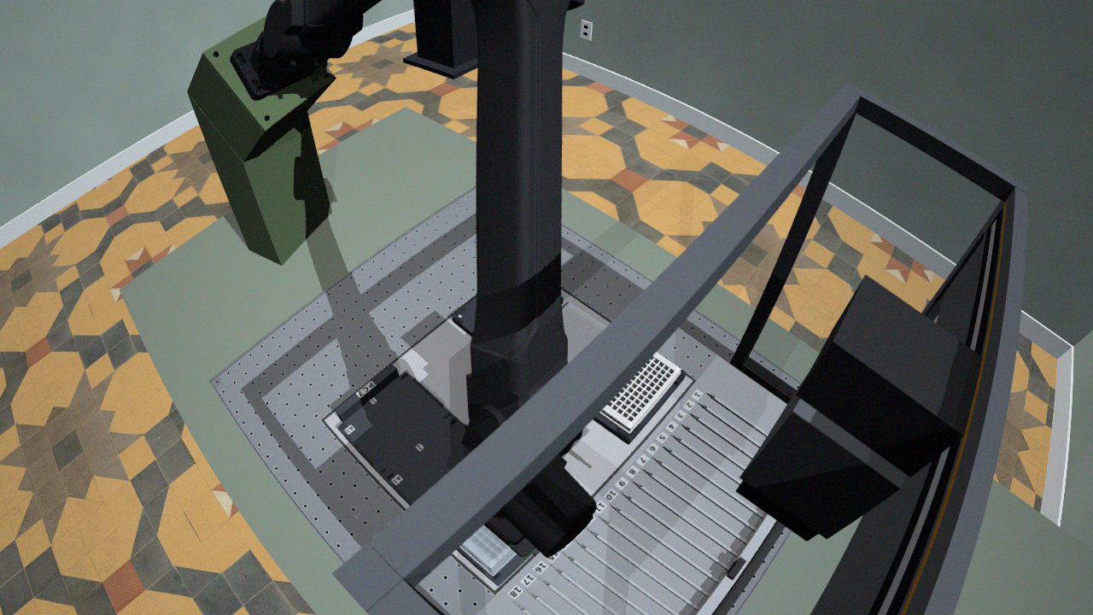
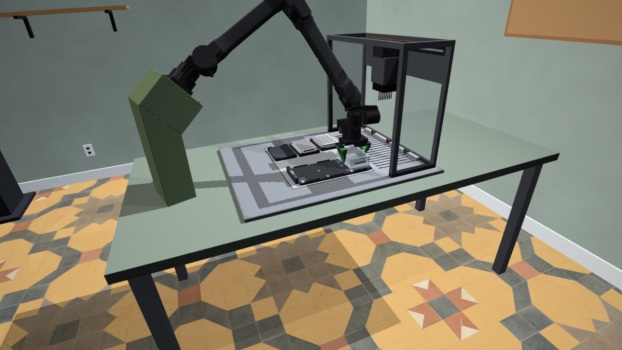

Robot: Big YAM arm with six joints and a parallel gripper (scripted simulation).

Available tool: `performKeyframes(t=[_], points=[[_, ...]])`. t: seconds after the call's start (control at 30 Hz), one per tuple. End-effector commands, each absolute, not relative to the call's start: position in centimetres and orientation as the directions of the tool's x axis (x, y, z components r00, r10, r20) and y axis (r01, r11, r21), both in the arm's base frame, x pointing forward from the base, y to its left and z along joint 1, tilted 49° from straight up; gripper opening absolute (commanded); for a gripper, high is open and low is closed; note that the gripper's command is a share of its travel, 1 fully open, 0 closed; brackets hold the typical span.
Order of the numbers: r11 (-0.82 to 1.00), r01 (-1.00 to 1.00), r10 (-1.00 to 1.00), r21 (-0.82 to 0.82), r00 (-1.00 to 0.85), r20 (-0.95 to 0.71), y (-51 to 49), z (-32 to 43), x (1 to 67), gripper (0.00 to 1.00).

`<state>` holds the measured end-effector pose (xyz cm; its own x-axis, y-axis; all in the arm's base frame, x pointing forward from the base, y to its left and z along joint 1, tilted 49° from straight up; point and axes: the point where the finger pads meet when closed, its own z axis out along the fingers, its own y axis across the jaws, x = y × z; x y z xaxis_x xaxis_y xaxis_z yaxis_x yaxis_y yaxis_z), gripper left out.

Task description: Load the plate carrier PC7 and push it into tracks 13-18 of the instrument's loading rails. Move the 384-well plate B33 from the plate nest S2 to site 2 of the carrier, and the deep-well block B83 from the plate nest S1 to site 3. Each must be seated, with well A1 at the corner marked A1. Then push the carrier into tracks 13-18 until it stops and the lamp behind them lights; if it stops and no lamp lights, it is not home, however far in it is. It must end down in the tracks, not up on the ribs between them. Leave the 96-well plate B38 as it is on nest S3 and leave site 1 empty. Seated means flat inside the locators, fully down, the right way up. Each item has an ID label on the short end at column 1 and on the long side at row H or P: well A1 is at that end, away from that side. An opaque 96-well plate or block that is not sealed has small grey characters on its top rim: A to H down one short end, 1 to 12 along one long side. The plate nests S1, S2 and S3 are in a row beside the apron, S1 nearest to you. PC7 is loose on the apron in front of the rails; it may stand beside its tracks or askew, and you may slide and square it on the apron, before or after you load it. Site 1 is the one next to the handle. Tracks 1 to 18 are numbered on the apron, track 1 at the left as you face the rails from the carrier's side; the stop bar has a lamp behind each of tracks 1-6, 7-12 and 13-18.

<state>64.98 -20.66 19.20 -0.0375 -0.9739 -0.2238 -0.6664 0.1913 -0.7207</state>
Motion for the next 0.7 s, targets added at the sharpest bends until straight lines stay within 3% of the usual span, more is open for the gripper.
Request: performKeyframes(t=[0.0, 0.67], points=[[0.187, -0.640, -0.976, -0.745, -0.038, -0.213, -21.3, 21.3, 65.3, 0.00], [0.186, -0.637, -0.976, -0.748, -0.033, -0.215, -20.9, 20.8, 66.4, 0.00]])
